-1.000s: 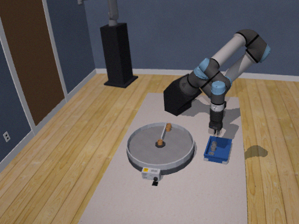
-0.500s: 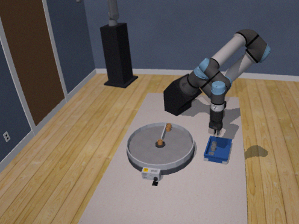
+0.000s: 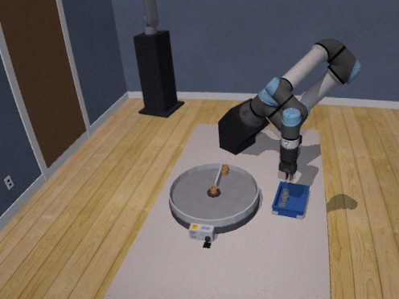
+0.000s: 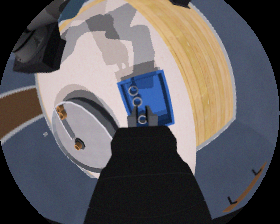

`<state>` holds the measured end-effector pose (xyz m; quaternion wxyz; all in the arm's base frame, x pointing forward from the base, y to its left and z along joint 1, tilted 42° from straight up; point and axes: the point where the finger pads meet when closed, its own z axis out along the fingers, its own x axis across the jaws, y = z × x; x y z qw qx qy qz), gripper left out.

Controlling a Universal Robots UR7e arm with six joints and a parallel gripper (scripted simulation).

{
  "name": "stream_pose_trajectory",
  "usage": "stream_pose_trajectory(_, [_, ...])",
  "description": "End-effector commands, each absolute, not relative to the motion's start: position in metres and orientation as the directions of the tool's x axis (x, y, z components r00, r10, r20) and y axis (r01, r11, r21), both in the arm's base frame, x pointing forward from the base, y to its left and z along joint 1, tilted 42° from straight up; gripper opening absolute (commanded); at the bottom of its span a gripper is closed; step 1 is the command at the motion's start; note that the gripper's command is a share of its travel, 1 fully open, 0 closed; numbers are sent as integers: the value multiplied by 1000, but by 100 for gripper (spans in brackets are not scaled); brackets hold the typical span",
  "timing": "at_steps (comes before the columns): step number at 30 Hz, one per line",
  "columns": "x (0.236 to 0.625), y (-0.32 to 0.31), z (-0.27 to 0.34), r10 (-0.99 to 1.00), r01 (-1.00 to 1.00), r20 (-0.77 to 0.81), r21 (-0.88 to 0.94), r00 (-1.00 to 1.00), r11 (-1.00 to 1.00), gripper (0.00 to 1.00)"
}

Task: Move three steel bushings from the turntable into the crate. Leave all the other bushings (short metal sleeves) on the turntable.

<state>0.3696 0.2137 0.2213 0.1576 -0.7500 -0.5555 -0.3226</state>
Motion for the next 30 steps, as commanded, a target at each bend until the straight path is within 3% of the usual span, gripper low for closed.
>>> stream_pose_trajectory(1, [370,214,222,732,935,659,123,174,-333,42])
stream_pose_trajectory(22, [370,214,222,732,935,659,123,174,-333,42])
stream_pose_trajectory(23, [370,214,222,732,935,659,123,174,-333,100])
stream_pose_trajectory(30, [370,214,222,732,935,659,123,174,-333,100])
